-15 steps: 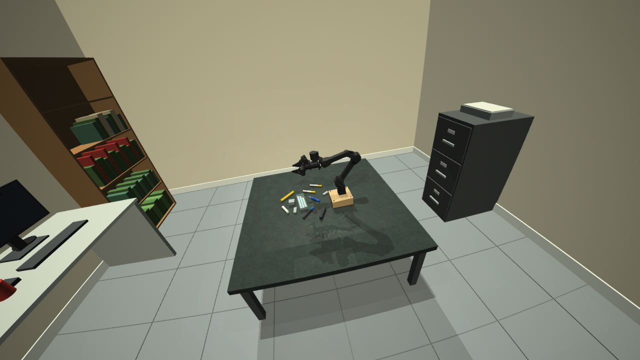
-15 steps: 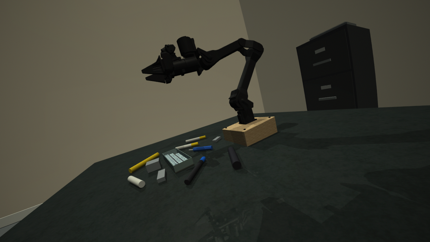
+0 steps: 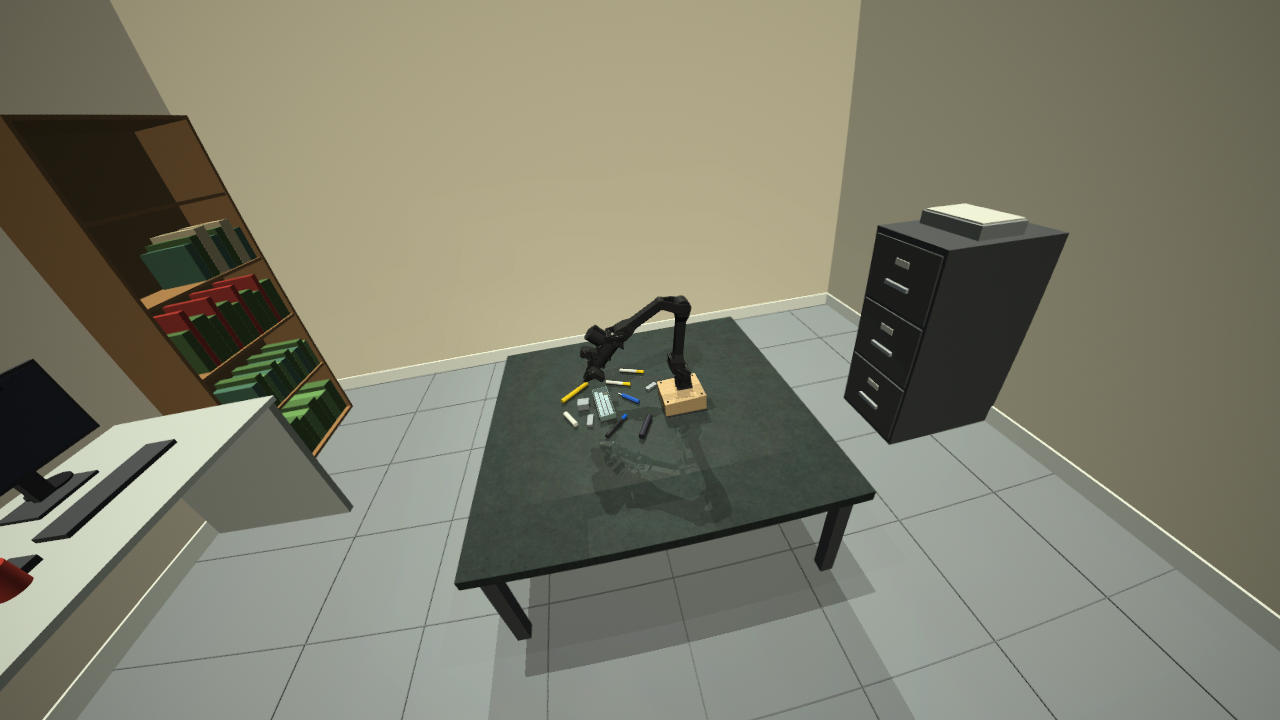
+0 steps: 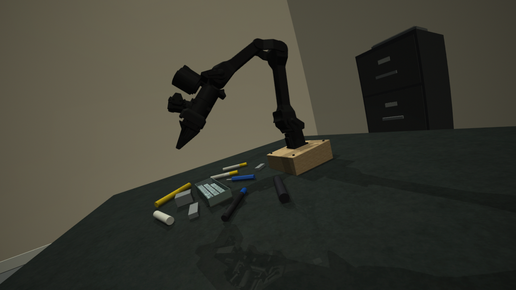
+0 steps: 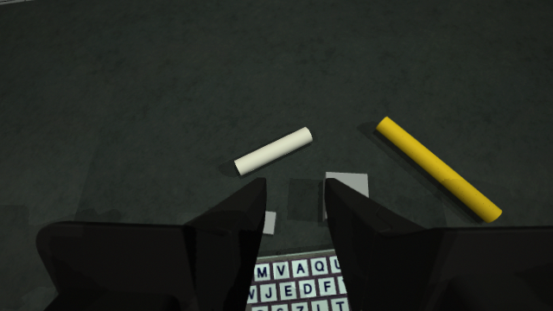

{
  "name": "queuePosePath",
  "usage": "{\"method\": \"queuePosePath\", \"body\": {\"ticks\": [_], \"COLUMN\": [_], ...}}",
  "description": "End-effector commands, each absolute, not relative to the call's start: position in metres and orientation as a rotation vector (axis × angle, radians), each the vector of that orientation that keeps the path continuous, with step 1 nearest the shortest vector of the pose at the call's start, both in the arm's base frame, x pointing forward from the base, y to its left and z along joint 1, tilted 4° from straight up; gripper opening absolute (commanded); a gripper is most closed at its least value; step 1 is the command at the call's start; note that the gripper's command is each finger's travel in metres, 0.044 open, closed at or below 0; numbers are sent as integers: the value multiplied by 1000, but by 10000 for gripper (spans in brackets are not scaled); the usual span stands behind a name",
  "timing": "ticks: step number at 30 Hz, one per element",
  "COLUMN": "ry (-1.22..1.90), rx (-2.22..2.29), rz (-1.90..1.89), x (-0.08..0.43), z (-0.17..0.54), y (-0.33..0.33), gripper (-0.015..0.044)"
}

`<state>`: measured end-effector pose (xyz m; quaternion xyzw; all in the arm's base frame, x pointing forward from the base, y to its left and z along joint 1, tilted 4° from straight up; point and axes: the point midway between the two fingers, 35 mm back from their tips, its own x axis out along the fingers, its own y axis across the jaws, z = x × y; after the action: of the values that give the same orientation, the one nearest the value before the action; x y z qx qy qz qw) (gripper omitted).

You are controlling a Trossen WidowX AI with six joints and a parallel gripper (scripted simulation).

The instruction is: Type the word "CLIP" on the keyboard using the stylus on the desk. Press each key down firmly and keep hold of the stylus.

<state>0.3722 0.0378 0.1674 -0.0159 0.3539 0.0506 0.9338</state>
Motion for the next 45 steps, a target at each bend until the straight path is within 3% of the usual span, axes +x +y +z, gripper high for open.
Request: {"method": "queuePosePath", "body": {"ticks": [1,9,22,27,39,45], "ry": [989,1468,1478,1478,1477,1477], "rx": [-47,-182,-186,-189,-190,-194], "rz": [119,155,157,153,152,149], "x": [370,341,341,354,355,369], "z": [118,41,40,42,42,44], "y": [50,61,59,0,-5,-66], "gripper": [20,0,0,0,0,0]}}
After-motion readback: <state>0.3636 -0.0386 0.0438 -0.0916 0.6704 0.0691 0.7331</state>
